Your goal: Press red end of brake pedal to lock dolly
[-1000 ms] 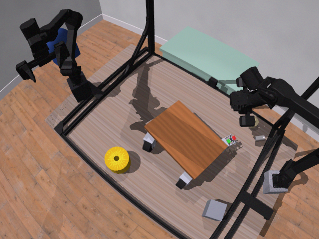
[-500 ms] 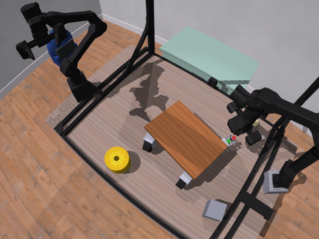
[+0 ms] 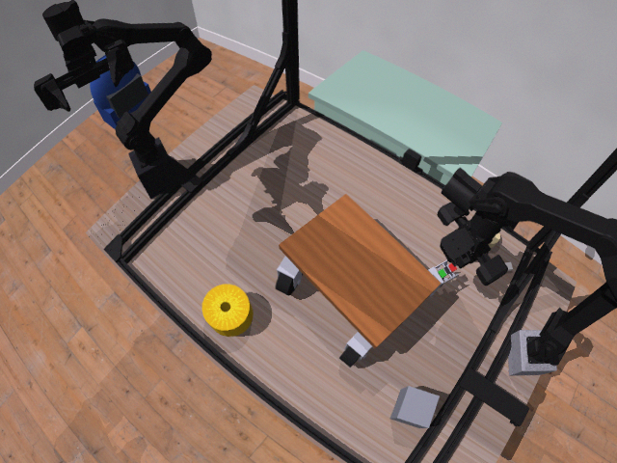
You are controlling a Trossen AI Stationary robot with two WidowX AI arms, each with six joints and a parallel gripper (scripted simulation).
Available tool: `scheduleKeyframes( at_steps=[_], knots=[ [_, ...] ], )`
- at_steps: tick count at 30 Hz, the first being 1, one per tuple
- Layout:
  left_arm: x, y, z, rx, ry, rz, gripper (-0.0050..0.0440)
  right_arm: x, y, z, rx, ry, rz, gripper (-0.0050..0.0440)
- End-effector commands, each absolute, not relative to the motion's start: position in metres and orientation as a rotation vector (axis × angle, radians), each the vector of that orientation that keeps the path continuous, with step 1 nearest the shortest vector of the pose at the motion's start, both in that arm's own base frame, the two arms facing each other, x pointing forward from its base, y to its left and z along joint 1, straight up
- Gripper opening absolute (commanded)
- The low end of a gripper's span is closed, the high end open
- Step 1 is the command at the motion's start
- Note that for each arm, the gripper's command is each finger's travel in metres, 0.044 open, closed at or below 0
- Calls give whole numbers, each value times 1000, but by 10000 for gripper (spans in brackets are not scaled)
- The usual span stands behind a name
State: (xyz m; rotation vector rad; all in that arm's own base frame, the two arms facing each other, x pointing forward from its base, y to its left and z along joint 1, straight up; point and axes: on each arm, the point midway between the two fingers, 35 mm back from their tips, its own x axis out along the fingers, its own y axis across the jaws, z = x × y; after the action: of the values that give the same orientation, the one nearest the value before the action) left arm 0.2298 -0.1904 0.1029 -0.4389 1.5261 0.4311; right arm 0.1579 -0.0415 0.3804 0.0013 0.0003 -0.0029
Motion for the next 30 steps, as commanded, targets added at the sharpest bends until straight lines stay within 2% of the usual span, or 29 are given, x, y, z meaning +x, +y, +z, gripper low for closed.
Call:
scheduleKeyframes(
  at_steps=[1, 30],
  knots=[
    [230, -189, 102, -439, 1526, 439, 0, 158, -40, 381, 0, 0, 0, 440],
    [230, -189, 83, -439, 1526, 439, 0, 158, -40, 381, 0, 0, 0, 440]
  ],
)
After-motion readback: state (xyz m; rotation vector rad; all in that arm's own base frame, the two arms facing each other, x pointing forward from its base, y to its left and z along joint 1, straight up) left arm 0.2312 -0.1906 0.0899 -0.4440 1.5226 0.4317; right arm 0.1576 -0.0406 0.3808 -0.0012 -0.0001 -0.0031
